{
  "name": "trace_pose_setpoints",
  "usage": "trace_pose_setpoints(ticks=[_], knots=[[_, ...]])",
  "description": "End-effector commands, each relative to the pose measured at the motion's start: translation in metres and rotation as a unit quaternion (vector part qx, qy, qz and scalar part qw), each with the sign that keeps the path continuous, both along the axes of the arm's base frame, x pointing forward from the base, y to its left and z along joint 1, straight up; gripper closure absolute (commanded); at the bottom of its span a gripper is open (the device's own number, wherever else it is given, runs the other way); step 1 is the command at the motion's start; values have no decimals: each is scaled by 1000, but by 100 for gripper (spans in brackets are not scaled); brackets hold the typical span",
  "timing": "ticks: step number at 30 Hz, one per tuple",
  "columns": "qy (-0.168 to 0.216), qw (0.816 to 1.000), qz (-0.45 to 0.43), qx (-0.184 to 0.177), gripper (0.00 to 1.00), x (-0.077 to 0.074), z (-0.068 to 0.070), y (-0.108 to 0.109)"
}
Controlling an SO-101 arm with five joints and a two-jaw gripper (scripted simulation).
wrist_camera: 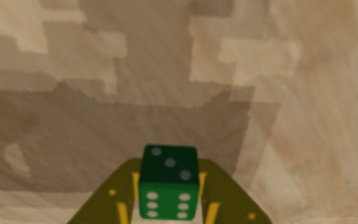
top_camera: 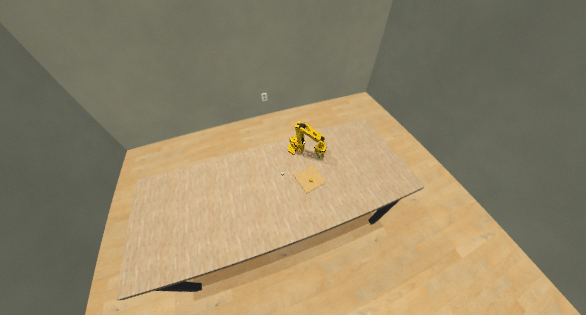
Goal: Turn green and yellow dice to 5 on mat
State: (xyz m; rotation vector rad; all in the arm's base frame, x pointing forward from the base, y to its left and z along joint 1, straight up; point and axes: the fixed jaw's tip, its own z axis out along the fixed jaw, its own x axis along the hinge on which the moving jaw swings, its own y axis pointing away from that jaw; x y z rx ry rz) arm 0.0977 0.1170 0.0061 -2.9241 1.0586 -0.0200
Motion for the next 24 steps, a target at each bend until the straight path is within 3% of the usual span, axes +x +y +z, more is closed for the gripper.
trace_pose_setpoints(ticks=[1,12,24], knots=[[-4,1000,2,6,93,0,1,3],[-4,1000,2,6,91,0,1,3],[-4,1000,2,6,82,0,1,3]])
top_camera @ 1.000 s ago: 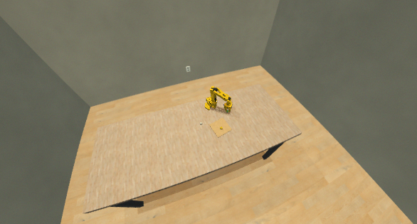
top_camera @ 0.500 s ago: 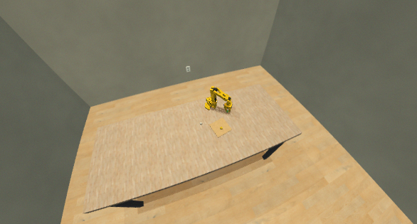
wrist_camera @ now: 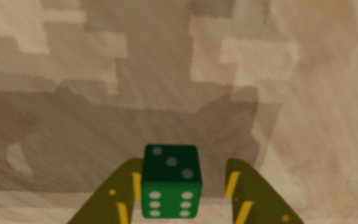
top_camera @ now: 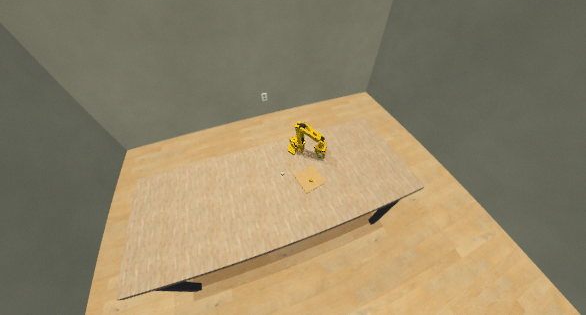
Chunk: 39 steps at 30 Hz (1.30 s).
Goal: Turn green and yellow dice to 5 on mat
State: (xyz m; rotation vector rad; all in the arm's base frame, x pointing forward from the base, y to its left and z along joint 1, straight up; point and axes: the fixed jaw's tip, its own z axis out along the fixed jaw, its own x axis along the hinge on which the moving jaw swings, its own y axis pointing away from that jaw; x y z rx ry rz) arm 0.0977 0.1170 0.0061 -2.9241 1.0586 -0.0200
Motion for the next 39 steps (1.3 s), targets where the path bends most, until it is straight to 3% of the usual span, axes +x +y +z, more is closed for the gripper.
trace_pose_setpoints(ticks=[1,9,22,39], knots=[[-4,1000,2,6,80,0,1,3],[-4,1000,2,6,74,0,1,3],[-4,1000,2,6,73,0,4,3],[-4,1000,2,6,73,0,51,3]])
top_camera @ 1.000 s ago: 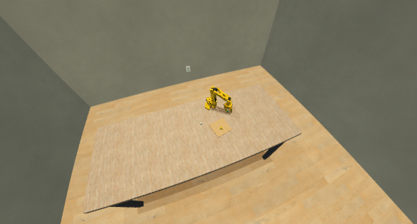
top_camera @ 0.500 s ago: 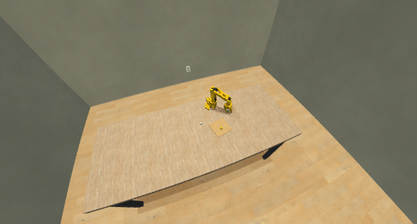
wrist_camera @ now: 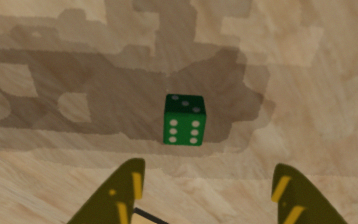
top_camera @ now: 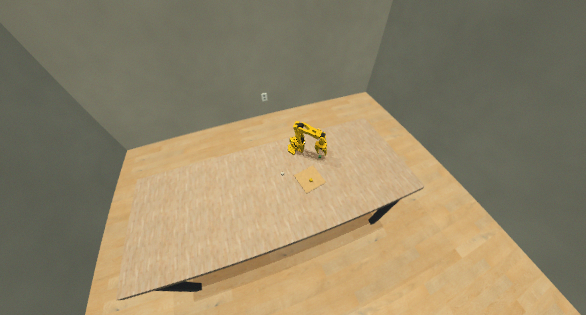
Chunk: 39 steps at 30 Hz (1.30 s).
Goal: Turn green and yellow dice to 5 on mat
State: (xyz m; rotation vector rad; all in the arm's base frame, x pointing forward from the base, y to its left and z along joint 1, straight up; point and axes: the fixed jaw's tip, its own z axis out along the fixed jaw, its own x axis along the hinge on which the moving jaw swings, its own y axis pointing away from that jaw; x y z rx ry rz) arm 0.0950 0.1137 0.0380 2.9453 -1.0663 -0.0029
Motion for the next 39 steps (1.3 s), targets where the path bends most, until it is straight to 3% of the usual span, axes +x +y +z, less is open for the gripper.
trace_pose_setpoints(ticks=[1,7,31,39], knots=[[-18,1000,2,23,73,2,21,6],[-18,1000,2,23,73,1,29,4],[-19,1000,2,25,73,1,29,5],[-59,996,2,74,74,5,45,9]])
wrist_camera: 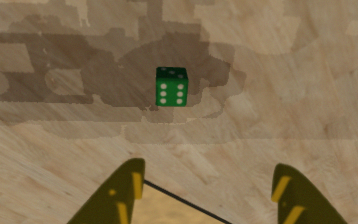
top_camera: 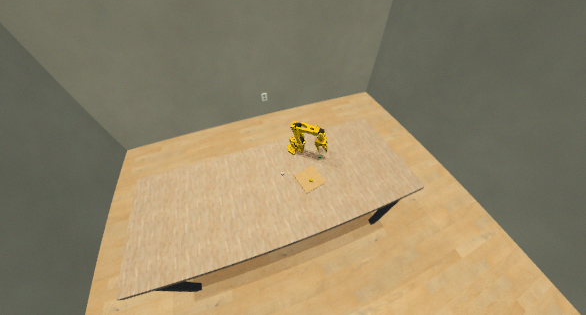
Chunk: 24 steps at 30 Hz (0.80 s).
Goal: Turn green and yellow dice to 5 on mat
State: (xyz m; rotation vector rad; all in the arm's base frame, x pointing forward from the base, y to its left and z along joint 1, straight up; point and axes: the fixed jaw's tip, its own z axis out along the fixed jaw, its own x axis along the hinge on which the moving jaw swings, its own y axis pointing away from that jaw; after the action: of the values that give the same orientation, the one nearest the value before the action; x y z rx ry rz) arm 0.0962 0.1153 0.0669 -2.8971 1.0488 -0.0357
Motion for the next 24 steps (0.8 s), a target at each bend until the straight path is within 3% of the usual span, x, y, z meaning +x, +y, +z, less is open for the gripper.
trace_pose_setpoints(ticks=[1,14,24], knots=[[-44,997,2,56,74,4,20,8],[-137,976,2,170,75,7,59,11],[-151,971,2,186,75,6,65,11]])
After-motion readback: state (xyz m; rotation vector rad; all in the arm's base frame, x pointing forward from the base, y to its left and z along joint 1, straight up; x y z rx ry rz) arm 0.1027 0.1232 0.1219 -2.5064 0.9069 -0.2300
